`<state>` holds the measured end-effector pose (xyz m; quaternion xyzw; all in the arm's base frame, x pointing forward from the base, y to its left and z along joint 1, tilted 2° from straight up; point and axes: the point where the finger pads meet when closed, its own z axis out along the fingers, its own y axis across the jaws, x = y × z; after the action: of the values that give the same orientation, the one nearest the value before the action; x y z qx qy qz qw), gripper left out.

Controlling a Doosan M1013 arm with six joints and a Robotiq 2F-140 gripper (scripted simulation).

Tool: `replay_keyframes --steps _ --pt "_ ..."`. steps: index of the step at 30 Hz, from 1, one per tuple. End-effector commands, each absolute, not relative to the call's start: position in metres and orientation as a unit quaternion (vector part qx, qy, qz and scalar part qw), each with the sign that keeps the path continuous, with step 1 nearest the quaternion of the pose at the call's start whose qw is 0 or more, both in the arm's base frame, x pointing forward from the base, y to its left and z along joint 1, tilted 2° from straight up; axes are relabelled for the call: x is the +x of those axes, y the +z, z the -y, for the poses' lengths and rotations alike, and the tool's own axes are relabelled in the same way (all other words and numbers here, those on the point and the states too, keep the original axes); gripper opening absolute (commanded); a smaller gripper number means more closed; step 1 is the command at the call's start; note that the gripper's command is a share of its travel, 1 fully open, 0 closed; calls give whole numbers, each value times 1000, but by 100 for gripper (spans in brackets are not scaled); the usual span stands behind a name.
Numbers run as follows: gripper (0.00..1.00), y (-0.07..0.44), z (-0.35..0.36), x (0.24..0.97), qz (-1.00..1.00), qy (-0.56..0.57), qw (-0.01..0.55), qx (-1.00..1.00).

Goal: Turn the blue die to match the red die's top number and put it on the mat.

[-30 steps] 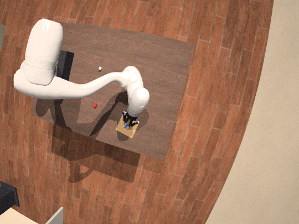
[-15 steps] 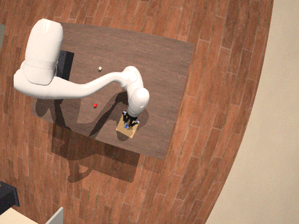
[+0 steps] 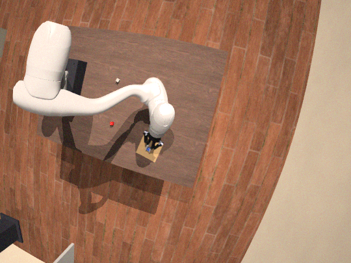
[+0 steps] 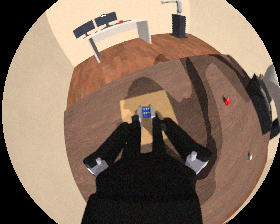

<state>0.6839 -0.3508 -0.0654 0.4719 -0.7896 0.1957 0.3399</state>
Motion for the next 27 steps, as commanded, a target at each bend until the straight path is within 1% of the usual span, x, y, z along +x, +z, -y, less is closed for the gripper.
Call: replay_keyframes --steps 1,3,13,27 --pt "18 -47 350 682 788 195 342 474" --pt "18 -47 350 682 788 195 342 474" --pt "18 -14 349 683 788 195 342 474" --pt "18 -12 349 683 788 195 342 474"
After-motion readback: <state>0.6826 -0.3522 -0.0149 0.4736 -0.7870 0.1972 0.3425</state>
